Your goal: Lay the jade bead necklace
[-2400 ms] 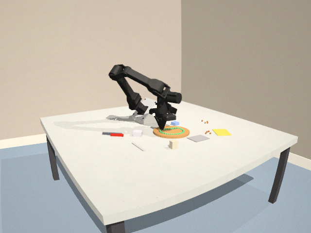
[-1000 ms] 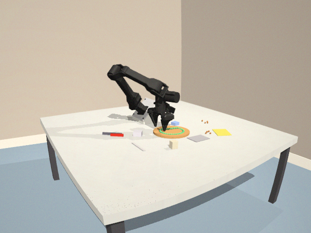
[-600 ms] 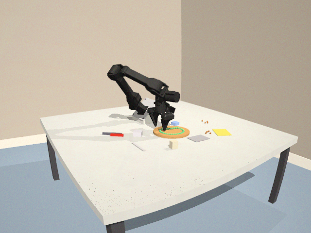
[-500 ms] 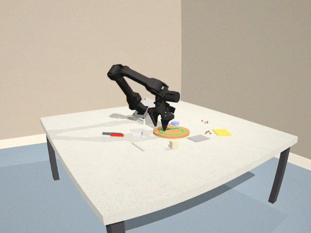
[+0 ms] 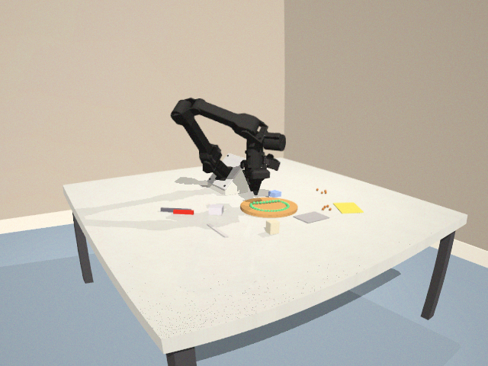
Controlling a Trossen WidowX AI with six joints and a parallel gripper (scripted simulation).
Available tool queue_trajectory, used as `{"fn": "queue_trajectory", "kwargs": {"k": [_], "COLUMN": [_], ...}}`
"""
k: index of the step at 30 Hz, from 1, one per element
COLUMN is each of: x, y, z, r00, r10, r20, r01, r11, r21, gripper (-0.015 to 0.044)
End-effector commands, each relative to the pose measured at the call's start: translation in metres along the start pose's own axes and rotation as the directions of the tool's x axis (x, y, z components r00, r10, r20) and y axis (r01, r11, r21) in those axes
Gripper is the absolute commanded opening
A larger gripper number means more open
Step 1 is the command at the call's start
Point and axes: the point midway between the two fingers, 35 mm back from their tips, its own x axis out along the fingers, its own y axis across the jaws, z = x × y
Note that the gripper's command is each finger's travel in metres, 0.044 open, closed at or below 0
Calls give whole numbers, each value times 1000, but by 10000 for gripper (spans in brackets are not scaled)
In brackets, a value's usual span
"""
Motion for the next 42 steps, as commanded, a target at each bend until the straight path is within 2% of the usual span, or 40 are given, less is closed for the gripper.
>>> {"fn": "queue_trajectory", "kwargs": {"k": [1, 32, 37, 42], "x": [7, 39, 37, 37], "y": [1, 2, 1, 1], "z": [2, 1, 1, 1], "r00": [1000, 1000, 1000, 1000], "r10": [7, 7, 8, 8], "r20": [-1, -3, 4, 4], "r01": [-7, -7, -8, -8], "r11": [1000, 1000, 1000, 1000], "r21": [12, 13, 20, 20], "gripper": [120, 120, 0, 0]}}
